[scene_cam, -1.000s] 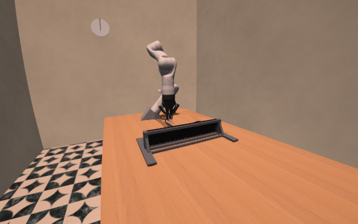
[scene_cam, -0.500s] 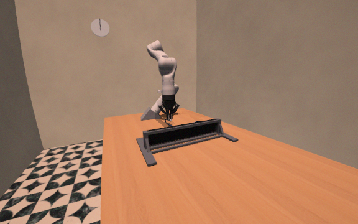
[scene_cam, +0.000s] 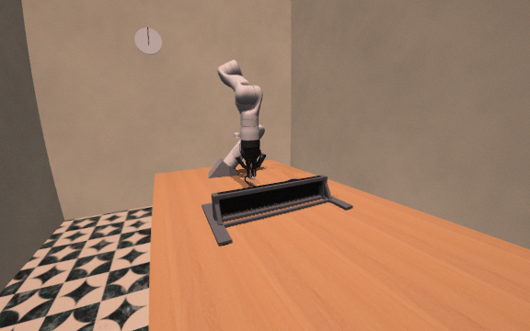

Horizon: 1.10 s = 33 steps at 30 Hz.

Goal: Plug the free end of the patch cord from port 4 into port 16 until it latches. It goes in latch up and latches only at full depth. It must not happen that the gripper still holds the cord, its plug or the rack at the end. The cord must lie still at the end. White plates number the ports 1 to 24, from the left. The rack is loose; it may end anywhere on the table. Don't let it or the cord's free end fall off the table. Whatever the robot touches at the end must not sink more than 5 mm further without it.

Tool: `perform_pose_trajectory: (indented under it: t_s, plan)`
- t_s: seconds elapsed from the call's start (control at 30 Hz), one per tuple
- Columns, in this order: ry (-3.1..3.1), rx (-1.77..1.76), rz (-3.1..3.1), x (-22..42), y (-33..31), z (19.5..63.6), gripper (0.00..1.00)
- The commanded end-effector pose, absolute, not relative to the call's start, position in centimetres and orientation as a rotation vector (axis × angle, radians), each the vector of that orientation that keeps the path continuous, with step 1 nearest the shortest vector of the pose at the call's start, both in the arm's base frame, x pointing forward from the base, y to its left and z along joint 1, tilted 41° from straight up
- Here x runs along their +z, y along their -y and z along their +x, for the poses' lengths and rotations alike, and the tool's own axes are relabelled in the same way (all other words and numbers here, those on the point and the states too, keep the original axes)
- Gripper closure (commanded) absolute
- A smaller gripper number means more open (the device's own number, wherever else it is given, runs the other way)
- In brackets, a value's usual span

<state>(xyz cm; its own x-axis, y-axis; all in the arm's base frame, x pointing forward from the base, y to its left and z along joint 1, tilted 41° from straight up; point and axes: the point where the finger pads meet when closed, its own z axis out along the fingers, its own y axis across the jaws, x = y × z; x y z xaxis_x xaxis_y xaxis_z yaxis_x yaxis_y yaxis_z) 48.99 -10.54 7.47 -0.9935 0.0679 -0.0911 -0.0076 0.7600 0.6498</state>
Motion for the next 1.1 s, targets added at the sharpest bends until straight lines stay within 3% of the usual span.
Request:
perform_pose_trajectory:
  t_s: [0.0, 1.07]
  plan:
    - [-2.845, 1.036, 0.028, 7.55, 10.63, 49.11, 1.0]
    - [-2.849, 1.023, 0.02, 7.2, 10.79, 49.12, 1.0]
